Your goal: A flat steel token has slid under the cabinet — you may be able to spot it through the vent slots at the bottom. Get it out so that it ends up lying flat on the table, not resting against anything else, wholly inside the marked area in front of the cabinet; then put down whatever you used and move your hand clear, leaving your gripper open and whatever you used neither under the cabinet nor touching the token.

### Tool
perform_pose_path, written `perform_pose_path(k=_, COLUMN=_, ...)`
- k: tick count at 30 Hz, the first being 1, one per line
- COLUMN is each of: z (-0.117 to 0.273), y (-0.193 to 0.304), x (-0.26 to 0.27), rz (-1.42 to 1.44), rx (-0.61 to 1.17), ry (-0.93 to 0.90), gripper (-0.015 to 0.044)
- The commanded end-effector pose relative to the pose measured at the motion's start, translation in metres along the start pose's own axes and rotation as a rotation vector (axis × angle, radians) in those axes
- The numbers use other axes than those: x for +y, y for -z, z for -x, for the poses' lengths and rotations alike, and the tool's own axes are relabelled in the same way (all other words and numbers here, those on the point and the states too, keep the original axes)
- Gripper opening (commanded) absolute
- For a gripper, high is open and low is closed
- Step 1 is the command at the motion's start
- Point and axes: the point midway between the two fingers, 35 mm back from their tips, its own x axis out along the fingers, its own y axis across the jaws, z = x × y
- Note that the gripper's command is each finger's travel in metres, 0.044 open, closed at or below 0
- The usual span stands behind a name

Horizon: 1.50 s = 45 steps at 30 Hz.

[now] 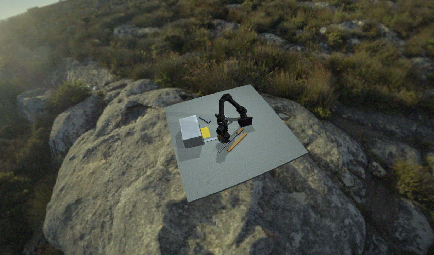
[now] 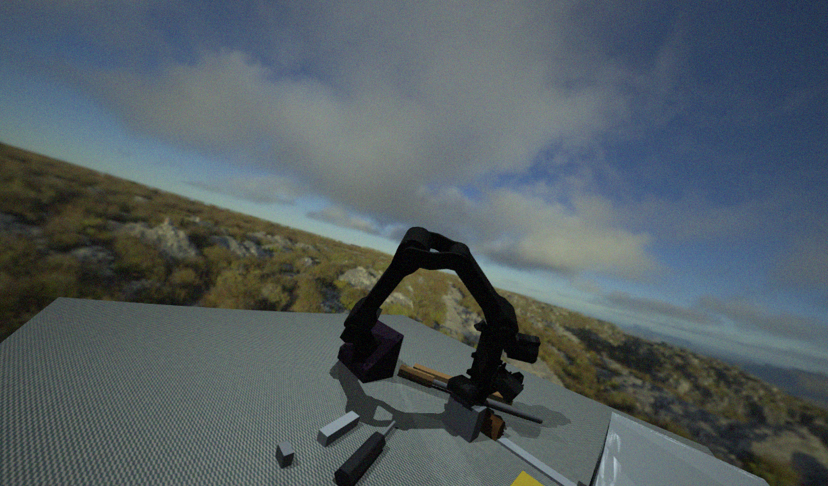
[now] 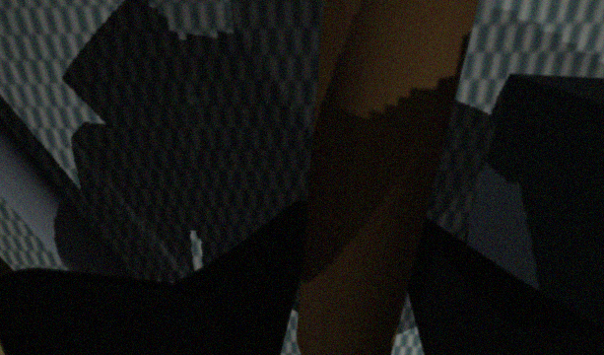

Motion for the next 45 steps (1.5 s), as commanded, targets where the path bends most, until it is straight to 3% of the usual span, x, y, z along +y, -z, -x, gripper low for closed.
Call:
perform_pose_path(k=1, z=0.000, y=-0.008, x=0.000, rz=-0.001, rx=0.000, ry=-0.004, gripper=0.0000)
perform_pose_path(k=45, z=0.001, y=-0.057, x=-0.001, rz=-0.003, rx=-0.003, ry=-0.003, gripper=0.0000)
